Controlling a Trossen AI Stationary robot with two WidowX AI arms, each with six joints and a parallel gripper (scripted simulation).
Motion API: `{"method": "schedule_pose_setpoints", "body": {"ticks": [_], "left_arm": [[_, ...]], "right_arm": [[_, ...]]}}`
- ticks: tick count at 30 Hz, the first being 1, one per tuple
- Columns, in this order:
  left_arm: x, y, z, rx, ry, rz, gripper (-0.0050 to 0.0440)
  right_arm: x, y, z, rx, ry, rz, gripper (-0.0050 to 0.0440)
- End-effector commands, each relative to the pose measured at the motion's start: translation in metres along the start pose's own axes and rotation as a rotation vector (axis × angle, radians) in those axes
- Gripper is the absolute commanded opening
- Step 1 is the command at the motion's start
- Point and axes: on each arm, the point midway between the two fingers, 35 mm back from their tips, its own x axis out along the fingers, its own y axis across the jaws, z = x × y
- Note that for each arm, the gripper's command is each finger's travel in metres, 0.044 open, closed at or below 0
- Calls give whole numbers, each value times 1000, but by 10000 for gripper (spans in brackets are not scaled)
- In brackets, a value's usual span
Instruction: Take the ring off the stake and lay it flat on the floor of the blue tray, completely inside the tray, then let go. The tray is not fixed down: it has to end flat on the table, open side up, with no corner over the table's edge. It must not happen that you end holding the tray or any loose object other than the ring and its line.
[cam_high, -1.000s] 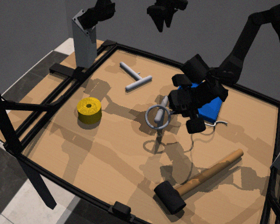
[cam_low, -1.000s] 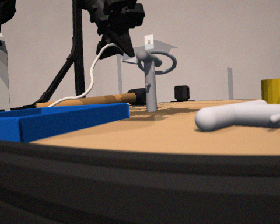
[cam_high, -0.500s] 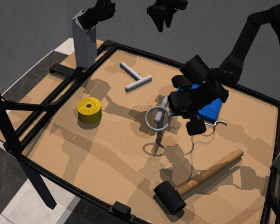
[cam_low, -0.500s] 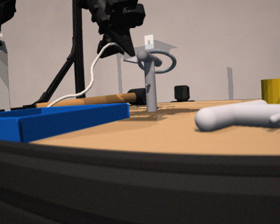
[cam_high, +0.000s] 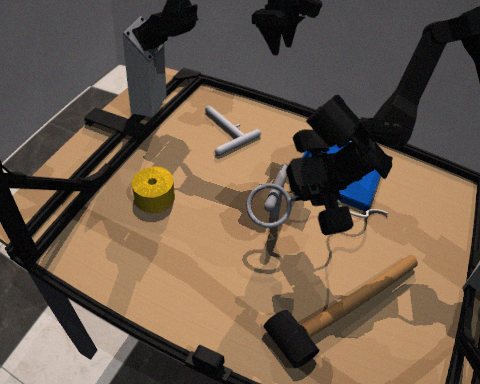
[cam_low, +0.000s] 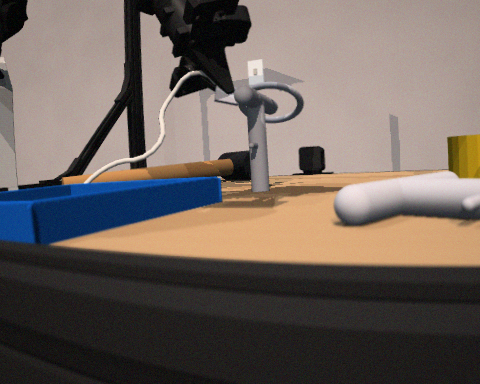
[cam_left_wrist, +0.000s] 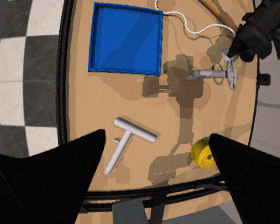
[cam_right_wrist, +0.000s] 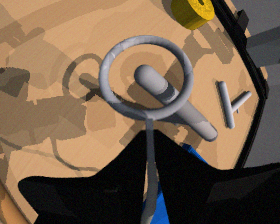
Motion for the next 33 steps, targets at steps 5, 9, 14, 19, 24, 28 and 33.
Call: {"method": "schedule_pose_setpoints", "body": {"ticks": [5,9,14,19,24,28,33], "left_arm": [[0,0,0,-3,1,-3,400],[0,0,0,-3,1,-3,400],[0,0,0,-3,1,-3,400],[0,0,0,-3,1,-3,400],[0,0,0,-3,1,-3,400],[0,0,0,-3,1,-3,400],[0,0,0,-3,1,-3,400]], "right_arm": [[0,5,3,-1,2,3,0],[0,7,5,-1,2,3,0],[0,9,7,-1,2,3,0],[-1,11,9,-1,2,3,0],[-1,13,10,-1,2,3,0],[-1,14,11,-1,2,3,0],[-1,16,14,-1,2,3,0]]}}
